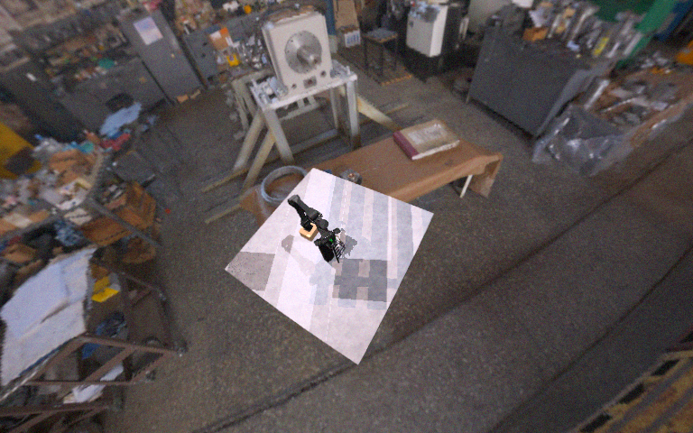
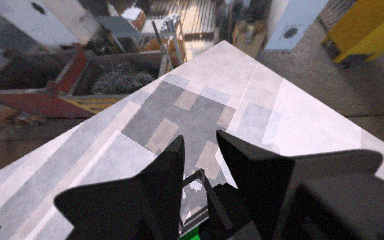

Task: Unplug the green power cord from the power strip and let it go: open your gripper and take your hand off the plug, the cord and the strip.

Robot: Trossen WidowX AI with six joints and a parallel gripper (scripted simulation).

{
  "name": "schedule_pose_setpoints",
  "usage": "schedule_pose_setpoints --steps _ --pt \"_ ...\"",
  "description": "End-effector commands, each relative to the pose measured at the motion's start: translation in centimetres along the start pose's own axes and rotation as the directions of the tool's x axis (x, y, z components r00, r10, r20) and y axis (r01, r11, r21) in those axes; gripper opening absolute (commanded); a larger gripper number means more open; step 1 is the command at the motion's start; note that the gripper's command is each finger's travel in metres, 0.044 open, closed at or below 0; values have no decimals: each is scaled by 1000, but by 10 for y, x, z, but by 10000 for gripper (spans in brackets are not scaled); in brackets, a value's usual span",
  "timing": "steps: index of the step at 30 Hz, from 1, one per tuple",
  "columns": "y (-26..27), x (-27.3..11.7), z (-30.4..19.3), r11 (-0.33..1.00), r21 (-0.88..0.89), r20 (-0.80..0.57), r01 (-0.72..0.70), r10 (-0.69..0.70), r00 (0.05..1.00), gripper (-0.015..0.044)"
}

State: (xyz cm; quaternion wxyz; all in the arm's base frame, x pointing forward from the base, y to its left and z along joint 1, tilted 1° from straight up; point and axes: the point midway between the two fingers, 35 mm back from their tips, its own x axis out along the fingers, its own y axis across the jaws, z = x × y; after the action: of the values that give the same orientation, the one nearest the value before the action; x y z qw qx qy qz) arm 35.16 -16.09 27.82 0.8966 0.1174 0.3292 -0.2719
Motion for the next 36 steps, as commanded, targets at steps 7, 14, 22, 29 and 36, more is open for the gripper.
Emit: schedule_pose_setpoints --steps 7,14,22,29,36 --pt "77 1 -90 517 -777 -357 -358 106 928 160" --pt "85 -3 -155 -50 -792 -610 -608 32 792 160" --pt "86 -14 -190 -387 -615 -734 -687 -36 678 160" --pt "86 -14 -190 -387 -615 -734 -687 -36 678 160" --pt "86 -13 -189 -387 -615 -734 -687 -36 678 160"
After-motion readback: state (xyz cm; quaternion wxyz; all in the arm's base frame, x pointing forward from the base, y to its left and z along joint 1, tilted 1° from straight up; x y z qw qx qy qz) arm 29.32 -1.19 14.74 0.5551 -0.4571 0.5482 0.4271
